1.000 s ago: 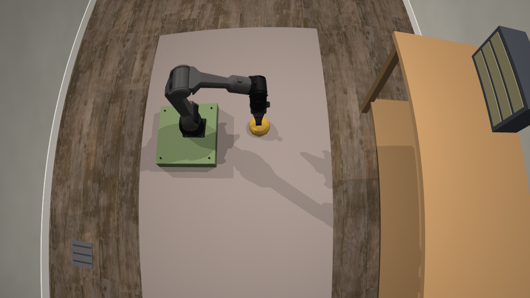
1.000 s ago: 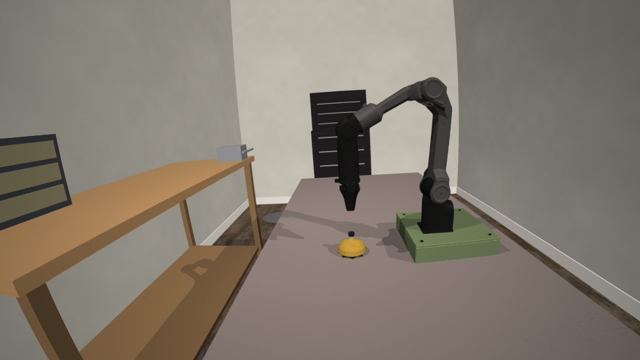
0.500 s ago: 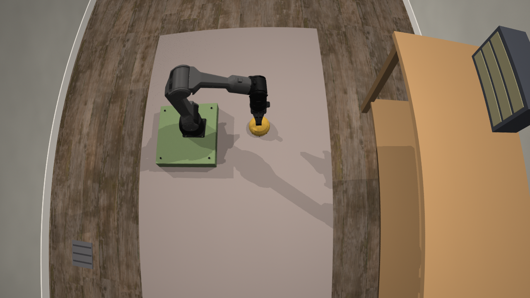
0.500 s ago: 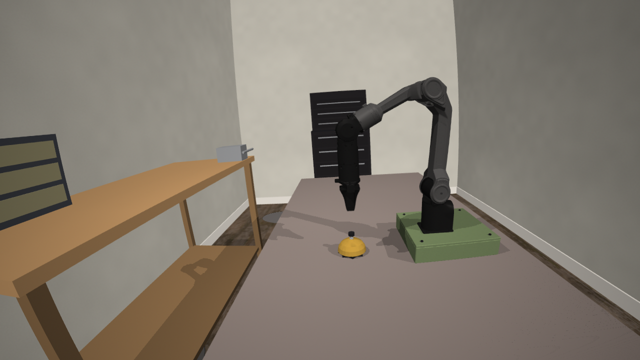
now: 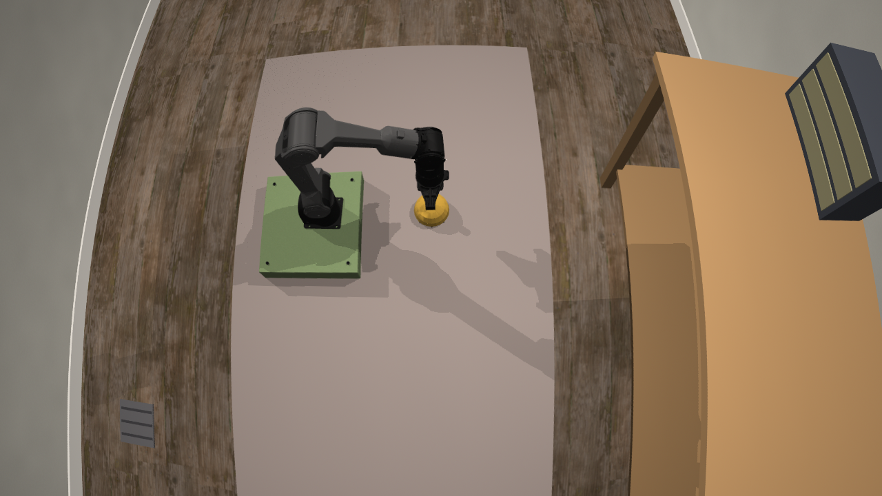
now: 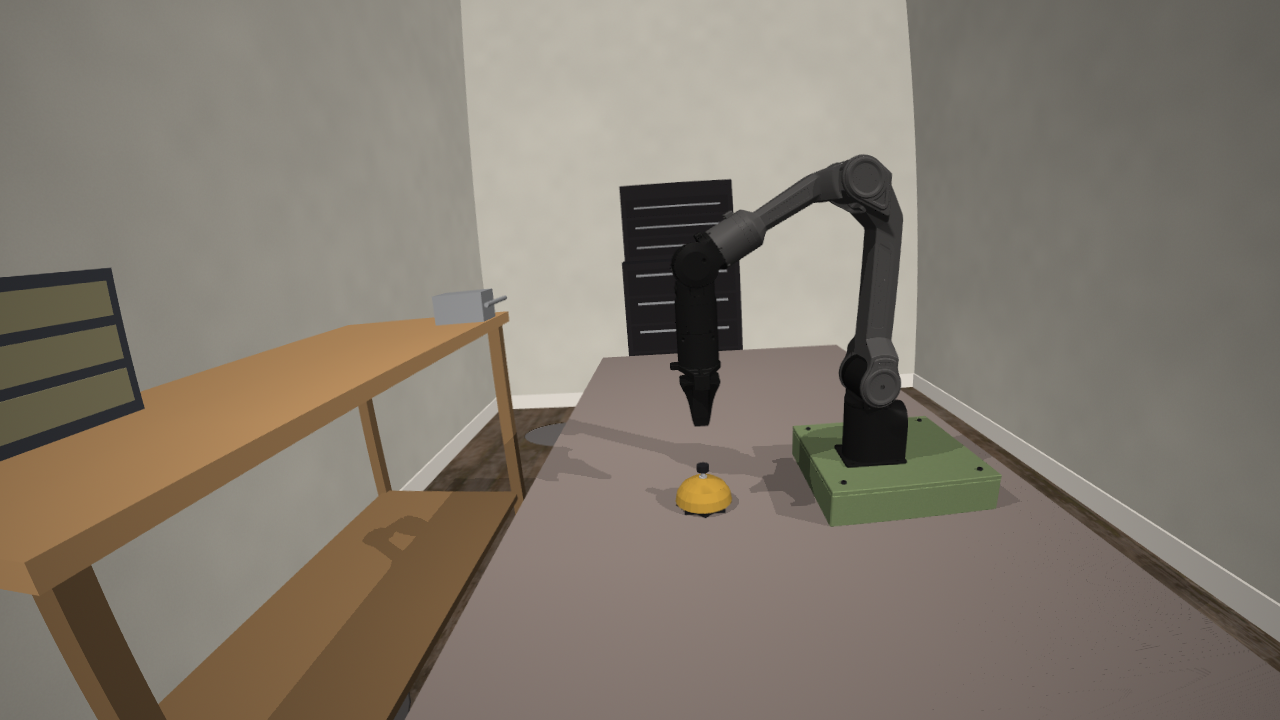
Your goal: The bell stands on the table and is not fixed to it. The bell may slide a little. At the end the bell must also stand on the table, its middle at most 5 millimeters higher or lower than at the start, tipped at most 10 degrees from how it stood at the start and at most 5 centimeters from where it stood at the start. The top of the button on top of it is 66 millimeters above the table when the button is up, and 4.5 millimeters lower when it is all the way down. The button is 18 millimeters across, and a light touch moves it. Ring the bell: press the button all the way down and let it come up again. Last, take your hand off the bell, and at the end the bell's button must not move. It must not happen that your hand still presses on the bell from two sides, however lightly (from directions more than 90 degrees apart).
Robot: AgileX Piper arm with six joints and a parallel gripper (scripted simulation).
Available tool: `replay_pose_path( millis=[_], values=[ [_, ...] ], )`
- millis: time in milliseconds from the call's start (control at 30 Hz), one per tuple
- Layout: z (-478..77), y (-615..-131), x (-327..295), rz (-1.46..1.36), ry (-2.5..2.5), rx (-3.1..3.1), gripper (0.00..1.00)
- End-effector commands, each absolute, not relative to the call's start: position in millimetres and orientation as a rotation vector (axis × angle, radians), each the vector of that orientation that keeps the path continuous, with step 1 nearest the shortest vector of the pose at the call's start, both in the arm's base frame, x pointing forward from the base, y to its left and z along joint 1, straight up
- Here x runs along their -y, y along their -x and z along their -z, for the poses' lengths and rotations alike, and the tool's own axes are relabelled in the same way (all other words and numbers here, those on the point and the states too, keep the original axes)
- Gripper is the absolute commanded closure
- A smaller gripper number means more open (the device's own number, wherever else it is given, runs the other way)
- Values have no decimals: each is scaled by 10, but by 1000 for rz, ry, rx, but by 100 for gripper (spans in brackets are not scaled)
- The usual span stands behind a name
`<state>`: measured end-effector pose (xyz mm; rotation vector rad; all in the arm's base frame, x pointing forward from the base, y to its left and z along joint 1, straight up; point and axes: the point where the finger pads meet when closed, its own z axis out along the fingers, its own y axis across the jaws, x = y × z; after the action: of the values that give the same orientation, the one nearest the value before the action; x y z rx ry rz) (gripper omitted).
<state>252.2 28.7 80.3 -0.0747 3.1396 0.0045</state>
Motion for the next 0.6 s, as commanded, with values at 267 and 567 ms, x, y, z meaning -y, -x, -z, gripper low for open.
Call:
replay_pose_path(
  millis=[267,567],
  values=[
    [-677,-2519,-292,-4,76,-3143,100],
    [-507,-2518,-293,-5,76,-3143,100]
  ],
)
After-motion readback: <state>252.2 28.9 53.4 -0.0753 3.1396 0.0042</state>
